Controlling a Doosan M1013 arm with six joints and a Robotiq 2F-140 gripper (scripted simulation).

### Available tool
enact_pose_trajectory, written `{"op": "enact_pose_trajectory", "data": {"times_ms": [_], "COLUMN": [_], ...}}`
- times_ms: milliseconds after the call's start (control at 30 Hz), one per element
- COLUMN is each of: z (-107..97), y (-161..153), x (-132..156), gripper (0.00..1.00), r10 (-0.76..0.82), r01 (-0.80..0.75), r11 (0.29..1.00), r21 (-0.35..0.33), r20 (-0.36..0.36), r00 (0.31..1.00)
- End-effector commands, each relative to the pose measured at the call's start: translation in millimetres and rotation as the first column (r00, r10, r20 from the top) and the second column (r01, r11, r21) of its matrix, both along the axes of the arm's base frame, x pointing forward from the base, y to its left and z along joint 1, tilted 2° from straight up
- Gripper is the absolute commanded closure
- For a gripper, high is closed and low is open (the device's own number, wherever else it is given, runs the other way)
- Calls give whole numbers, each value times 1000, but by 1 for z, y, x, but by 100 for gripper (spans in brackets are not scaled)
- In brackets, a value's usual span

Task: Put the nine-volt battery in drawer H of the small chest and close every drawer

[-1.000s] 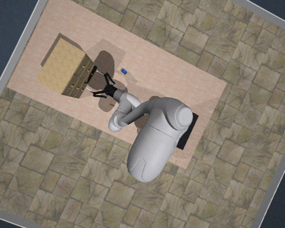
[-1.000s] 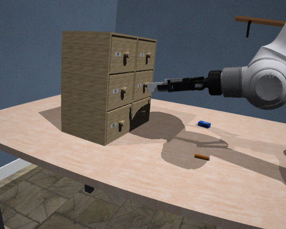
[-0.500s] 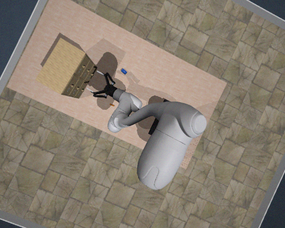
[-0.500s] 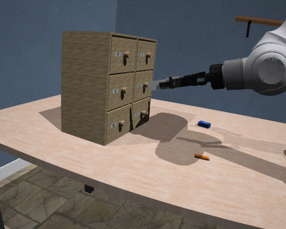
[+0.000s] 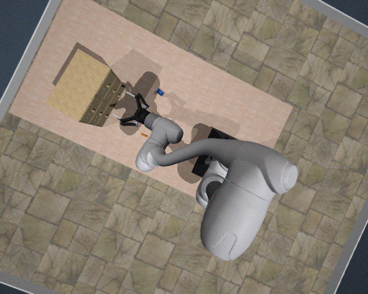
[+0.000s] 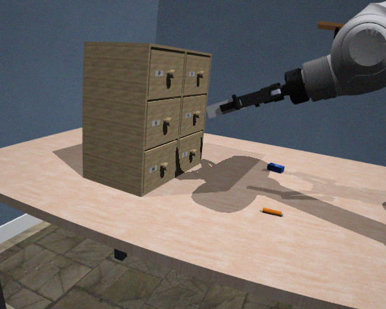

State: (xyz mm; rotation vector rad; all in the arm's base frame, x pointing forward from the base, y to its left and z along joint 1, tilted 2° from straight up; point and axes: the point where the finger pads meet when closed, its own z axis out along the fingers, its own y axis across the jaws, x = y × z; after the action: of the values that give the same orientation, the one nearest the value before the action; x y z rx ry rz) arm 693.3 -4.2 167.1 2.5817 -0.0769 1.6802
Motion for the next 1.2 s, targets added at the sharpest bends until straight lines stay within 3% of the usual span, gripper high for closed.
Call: {"op": "enact_pose_trajectory", "data": {"times_ms": [0,300,1167], "z": [5,16,22], "y": [0,1,-2], "x": [-4,-16,-21], "gripper": [0,0,0], "r10": [-3,-7,-16], "r01": [3,11,20], "r11": [1000,1000,1000], "r21": [4,14,13], "r20": [-73,-228,-297], "r00": [997,974,955]}}
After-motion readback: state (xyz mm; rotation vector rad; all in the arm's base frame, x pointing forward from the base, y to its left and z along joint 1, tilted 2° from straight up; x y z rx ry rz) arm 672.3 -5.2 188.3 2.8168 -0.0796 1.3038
